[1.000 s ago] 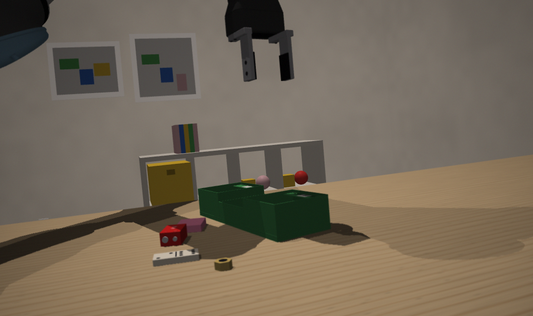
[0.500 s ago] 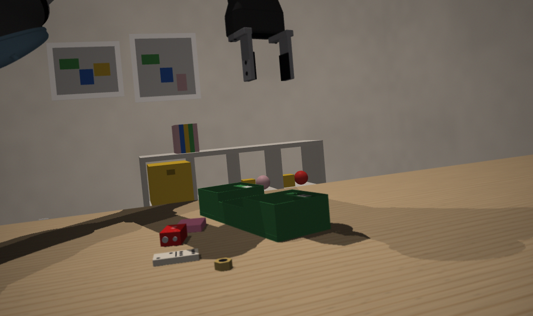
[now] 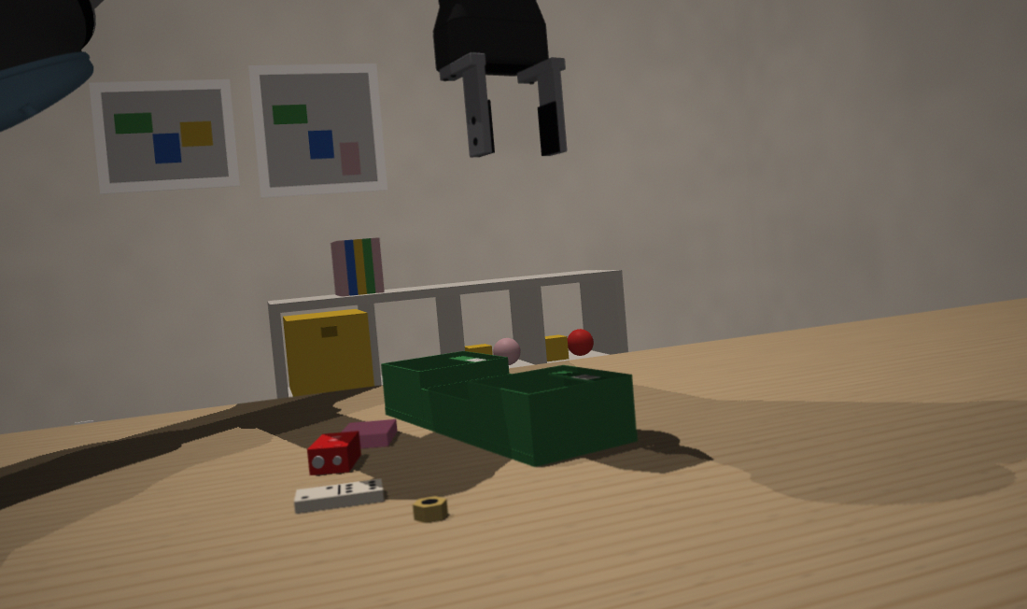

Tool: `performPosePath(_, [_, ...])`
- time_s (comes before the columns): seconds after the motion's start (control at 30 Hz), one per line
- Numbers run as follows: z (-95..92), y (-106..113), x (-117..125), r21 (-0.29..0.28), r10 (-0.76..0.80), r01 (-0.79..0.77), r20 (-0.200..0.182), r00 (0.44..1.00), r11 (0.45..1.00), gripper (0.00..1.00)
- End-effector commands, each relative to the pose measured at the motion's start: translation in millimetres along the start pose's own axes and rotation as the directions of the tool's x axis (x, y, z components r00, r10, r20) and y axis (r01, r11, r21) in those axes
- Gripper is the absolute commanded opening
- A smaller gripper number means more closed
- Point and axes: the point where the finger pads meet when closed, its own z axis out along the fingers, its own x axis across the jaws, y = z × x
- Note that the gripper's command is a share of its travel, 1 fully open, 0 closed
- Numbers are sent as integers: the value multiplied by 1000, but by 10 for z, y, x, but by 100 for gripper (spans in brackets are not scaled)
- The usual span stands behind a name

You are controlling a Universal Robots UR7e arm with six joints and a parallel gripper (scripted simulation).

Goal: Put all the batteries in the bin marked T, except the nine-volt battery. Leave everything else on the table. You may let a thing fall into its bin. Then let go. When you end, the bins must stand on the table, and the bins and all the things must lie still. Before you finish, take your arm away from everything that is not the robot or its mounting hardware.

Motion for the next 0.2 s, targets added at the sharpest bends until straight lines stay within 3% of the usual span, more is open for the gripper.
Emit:
performPosePath(0.0, [-4,-2,-3,1,0,0,1,1000,1000,100])
performPosePath(0.17, [-4,-2,-3,1,0,0,1,1000,1000,100])
